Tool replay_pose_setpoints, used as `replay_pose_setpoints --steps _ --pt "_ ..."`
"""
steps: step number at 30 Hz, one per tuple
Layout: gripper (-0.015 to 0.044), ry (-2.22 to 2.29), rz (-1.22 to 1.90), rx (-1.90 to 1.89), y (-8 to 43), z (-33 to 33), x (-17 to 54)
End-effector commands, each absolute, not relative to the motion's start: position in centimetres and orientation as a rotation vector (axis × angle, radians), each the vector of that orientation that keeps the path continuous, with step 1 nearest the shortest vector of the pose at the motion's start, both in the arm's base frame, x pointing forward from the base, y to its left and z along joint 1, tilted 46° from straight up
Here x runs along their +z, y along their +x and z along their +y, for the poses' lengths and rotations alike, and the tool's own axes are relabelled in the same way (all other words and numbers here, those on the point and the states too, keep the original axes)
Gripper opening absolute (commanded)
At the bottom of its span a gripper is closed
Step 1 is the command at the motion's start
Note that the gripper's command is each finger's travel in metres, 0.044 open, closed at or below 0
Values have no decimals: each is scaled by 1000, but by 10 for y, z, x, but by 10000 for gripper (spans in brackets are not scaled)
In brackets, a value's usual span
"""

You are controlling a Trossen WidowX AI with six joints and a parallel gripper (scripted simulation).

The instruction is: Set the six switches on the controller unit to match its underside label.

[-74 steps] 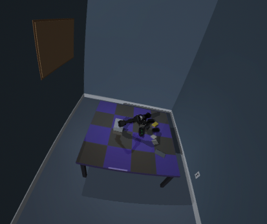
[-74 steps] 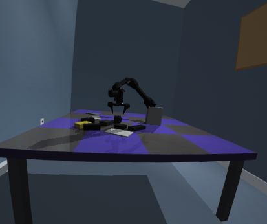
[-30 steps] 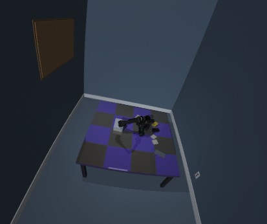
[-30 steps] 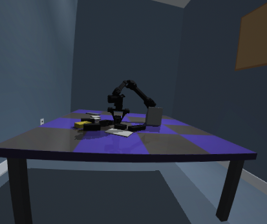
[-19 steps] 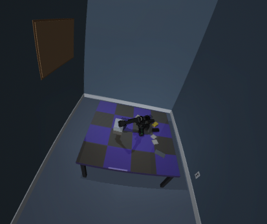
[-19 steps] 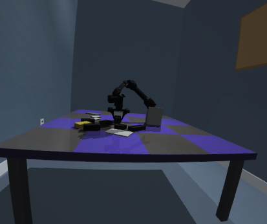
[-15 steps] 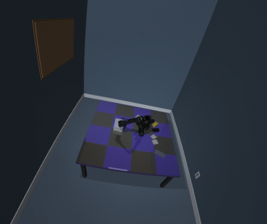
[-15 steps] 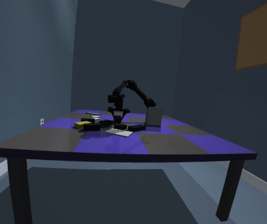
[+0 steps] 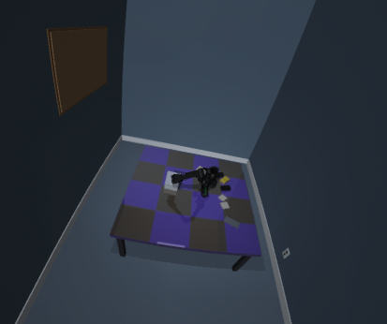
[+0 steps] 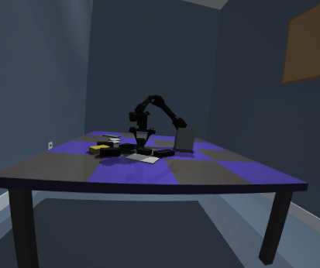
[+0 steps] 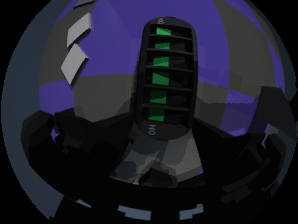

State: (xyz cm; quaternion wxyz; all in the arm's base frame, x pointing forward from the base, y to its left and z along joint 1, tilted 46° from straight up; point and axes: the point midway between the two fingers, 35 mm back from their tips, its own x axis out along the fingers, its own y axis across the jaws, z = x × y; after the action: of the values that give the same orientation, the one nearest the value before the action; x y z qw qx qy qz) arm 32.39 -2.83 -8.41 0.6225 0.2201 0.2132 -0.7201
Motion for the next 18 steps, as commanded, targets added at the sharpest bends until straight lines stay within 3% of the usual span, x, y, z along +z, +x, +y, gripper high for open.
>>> replay_pose_setpoints --steps 1,18 --pt "335 510 497 -1646 325 -26 -79" --pt "335 541 524 -1639 326 -22 -65"
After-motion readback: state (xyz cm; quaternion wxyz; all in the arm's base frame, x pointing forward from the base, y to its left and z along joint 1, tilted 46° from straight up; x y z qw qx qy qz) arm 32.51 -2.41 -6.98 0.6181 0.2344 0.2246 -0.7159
